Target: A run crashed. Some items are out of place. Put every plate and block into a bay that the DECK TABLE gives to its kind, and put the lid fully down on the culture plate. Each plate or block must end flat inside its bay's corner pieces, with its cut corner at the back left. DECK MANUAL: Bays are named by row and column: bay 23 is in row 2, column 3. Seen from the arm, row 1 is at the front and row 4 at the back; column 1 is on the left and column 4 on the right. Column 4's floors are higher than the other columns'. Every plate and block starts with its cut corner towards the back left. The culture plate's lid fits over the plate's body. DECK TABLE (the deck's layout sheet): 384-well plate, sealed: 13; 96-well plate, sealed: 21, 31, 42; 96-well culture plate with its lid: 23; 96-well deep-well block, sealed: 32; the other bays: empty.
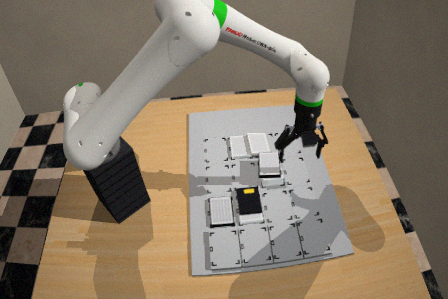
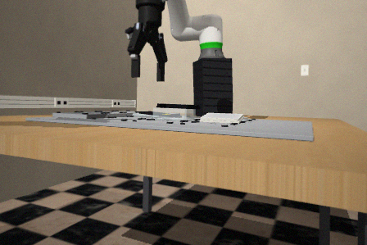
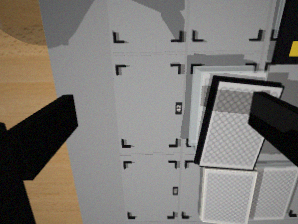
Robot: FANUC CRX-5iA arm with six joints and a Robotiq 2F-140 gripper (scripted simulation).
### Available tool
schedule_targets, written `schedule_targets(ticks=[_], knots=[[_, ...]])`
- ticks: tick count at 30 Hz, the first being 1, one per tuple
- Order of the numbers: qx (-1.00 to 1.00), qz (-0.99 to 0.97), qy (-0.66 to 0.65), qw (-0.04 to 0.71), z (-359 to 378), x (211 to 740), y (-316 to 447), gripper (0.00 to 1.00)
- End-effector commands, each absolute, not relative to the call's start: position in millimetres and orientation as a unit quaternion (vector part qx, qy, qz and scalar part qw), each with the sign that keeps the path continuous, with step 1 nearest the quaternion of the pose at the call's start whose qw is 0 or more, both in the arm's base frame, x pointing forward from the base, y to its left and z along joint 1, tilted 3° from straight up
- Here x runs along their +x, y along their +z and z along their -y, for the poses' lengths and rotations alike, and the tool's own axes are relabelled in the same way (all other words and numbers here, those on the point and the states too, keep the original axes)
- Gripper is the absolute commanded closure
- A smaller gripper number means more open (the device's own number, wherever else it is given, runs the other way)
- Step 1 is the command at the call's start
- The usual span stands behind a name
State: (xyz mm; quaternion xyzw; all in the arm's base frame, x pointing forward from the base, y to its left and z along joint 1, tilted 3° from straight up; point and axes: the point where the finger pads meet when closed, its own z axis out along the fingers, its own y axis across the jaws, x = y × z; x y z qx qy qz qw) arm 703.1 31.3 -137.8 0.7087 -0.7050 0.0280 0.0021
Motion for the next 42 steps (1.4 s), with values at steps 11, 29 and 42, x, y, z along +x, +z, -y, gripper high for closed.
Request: schedule_targets(ticks=[11,29,42], knots=[[0.709,0.705,0.029,0.001,-31,704,-136,0.00],[0.709,0.705,0.029,0.001,-31,704,-136,0.00],[0.709,0.705,0.029,0.001,-15,665,-146,0.30]])
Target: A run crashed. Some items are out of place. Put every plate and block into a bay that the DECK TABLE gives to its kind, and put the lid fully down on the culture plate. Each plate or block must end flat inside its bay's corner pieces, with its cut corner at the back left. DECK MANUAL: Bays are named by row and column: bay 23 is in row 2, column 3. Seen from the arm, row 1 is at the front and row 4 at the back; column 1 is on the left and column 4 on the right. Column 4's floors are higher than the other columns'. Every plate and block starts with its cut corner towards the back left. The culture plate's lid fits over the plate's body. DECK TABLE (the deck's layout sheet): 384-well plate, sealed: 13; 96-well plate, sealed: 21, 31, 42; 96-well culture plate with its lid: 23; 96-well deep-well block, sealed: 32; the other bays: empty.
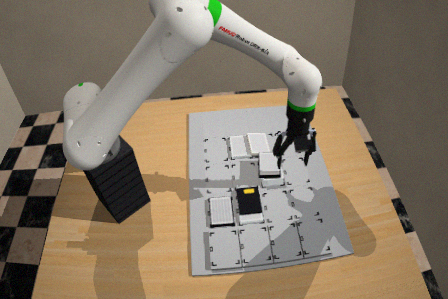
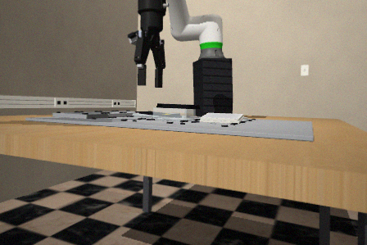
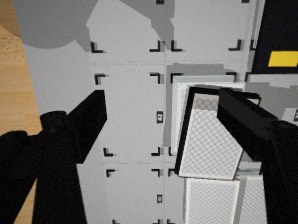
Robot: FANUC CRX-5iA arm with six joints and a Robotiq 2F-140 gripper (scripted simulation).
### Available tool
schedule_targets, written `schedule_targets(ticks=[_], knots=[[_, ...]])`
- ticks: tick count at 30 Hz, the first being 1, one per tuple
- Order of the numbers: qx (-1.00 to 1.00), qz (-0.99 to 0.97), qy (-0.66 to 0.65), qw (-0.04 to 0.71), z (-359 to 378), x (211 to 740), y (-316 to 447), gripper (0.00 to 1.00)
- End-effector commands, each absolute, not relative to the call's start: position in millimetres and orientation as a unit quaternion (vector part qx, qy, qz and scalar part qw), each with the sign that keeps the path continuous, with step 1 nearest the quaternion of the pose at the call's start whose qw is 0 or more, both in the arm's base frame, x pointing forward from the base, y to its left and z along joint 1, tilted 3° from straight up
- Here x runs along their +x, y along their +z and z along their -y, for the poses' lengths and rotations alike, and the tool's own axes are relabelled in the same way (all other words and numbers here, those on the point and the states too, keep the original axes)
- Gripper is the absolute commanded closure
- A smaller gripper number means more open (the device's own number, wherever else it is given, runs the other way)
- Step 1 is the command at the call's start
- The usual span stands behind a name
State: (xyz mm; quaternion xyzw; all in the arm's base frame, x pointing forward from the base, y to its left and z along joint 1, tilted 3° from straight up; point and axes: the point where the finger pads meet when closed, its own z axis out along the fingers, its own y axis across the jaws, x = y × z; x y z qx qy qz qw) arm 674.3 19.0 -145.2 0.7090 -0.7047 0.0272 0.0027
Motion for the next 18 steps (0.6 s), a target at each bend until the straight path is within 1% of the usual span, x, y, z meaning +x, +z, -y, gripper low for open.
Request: schedule_targets(ticks=[1,18], knots=[[0.709,0.705,0.029,0.001,-15,665,-146,0.30],[0.709,0.705,0.029,0.001,8,611,-160,0.30]])
